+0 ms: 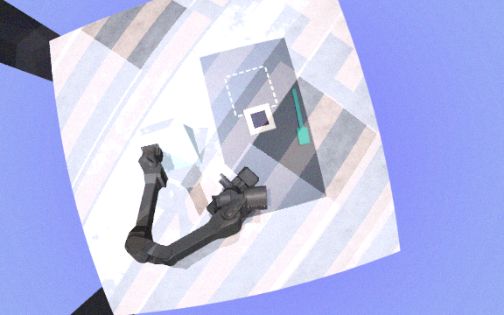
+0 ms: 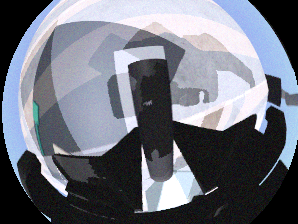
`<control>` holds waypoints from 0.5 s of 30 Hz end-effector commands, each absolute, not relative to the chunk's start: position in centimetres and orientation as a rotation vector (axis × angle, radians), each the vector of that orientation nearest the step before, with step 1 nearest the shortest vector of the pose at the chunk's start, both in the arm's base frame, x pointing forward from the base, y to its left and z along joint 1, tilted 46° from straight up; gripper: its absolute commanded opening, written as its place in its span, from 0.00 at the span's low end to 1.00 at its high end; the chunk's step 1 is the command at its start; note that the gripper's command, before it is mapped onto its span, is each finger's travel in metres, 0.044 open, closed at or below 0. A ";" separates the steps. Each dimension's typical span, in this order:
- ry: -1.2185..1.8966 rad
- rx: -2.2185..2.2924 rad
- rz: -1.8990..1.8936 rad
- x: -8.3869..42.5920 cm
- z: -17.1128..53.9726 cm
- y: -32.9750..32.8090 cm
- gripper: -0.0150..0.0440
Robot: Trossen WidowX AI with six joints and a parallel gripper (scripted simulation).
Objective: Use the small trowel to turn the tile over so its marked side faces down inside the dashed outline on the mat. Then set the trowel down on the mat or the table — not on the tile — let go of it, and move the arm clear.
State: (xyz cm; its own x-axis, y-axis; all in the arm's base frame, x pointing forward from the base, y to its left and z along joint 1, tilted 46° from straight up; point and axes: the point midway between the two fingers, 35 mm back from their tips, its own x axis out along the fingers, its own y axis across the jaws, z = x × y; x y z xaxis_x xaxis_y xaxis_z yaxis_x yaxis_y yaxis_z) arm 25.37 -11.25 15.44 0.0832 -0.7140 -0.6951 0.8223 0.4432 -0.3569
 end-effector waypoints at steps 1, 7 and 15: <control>0.884 0.226 -1.201 25.4 15.4 -11.3 0.47; 0.884 0.226 -1.201 25.4 15.4 -11.3 0.47; 0.884 0.226 -1.201 25.4 15.4 -11.3 0.71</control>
